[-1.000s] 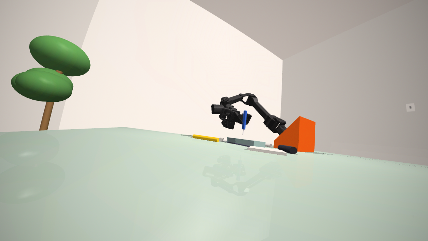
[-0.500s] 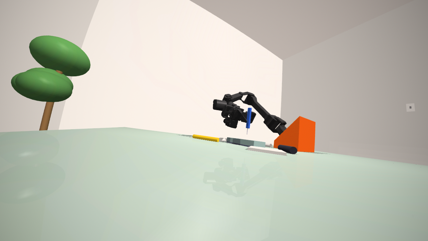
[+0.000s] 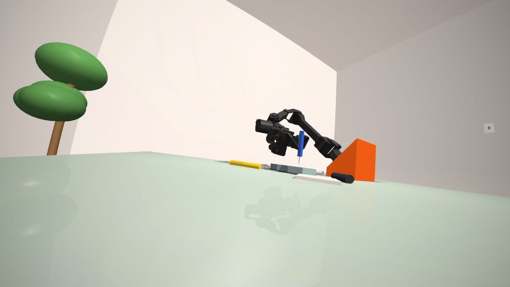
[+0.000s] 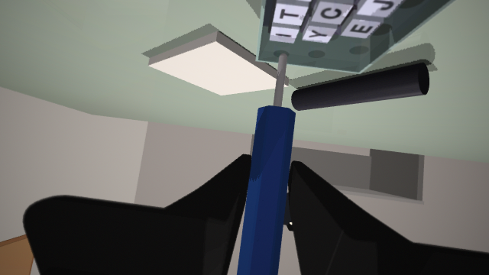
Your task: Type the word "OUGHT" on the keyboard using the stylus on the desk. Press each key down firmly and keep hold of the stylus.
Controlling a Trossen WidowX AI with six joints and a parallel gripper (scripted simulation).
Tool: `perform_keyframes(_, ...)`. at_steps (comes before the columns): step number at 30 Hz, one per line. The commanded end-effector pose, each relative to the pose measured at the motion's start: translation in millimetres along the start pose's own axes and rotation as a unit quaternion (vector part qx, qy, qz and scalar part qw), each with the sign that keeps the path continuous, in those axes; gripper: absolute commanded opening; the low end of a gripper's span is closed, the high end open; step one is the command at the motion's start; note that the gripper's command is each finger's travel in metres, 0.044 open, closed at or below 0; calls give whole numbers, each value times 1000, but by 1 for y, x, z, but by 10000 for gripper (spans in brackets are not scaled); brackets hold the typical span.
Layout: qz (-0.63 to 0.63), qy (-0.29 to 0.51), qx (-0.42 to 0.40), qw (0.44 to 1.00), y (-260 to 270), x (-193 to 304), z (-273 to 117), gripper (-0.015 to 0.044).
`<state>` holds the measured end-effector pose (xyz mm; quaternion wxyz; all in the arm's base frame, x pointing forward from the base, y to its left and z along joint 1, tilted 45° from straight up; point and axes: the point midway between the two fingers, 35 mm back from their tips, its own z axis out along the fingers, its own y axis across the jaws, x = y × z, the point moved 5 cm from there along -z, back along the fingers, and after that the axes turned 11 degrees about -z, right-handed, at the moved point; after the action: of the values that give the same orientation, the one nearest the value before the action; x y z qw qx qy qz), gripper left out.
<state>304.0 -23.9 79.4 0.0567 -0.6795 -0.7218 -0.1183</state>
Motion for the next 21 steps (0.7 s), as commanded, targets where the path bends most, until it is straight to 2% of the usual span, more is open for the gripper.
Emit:
perform_keyframes(1, -2, 2, 2, 1000, -2, -3, 3, 0)
perform_keyframes(4, -2, 2, 2, 1000, -2, -4, 5, 79)
perform_keyframes(21, -2, 2, 2, 1000, -3, -12, 9, 81)
